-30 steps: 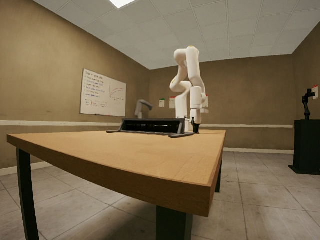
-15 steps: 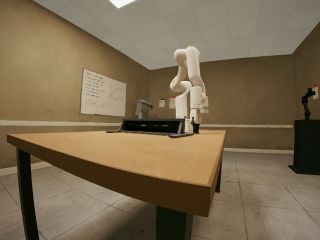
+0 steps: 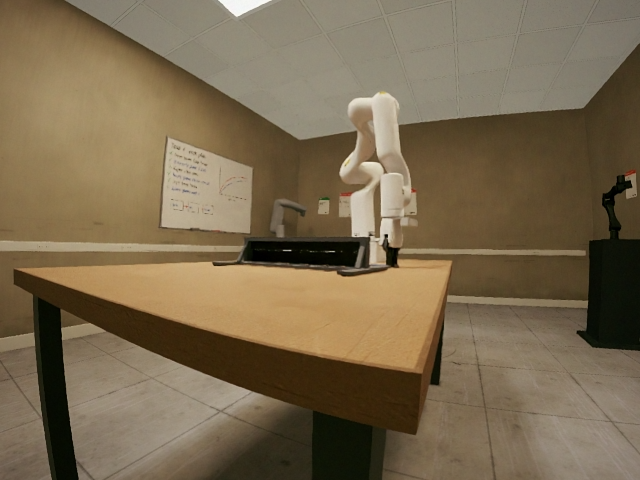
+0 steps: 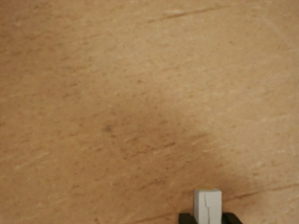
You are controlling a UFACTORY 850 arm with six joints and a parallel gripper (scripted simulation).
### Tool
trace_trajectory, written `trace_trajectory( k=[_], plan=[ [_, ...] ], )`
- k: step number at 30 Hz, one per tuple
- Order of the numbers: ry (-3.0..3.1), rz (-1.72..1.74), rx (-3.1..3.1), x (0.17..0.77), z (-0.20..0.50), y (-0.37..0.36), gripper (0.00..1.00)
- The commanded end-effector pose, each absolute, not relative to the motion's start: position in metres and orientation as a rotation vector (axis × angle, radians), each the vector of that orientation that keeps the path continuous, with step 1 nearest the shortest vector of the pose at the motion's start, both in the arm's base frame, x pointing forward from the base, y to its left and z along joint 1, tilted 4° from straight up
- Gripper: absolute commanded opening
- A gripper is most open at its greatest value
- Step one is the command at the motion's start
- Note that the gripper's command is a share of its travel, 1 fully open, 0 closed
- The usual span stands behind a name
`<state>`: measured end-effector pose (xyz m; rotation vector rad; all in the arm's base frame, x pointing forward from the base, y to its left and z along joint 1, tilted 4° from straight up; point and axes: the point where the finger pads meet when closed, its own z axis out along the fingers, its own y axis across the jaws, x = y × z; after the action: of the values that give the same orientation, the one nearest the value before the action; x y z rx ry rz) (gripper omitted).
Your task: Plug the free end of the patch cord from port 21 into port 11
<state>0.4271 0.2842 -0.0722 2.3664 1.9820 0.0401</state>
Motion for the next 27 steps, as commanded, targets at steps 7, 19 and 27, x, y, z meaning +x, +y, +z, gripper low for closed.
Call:
trace_trajectory(
  k=[7, 19, 27],
  plan=[
    [1.982, 0.043, 2.366, 0.4278, -0.0716, 0.2847, 0.00],
    [1.982, 0.043, 2.366, 0.4278, -0.0699, 0.2847, 0.00],
    [1.982, 0.043, 2.366, 0.4275, -0.0664, 0.2848, 0.00]
  ],
)
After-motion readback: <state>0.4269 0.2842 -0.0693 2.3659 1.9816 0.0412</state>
